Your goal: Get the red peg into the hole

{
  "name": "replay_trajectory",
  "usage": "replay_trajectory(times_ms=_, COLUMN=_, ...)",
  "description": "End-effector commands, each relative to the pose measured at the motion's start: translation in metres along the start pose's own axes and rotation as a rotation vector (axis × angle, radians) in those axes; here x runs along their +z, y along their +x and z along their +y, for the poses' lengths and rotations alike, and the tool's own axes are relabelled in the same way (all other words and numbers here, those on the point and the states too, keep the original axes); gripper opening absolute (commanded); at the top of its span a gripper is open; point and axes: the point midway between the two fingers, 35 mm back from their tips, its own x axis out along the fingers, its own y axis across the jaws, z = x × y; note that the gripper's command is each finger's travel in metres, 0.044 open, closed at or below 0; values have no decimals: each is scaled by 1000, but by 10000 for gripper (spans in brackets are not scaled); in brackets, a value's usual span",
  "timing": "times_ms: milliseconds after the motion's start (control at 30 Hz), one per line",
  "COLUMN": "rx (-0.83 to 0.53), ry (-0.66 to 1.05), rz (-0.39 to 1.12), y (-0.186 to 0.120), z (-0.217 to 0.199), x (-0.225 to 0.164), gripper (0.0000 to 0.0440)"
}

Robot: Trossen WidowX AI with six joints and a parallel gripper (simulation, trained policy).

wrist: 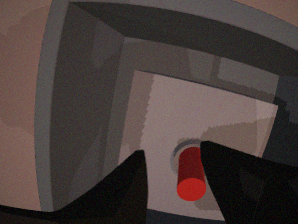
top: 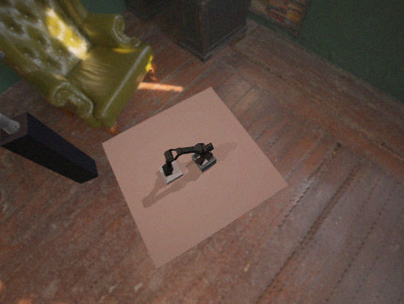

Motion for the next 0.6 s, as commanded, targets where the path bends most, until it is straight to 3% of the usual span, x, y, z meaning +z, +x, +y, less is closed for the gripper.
replay_trajectory(times_ms=0, rx=2, ry=-14, rz=10, y=1, z=6, x=4, gripper=137)
replay_trajectory(times_ms=567, rx=-22, ry=-52, rz=60, y=8, z=23, x=31, gripper=104)
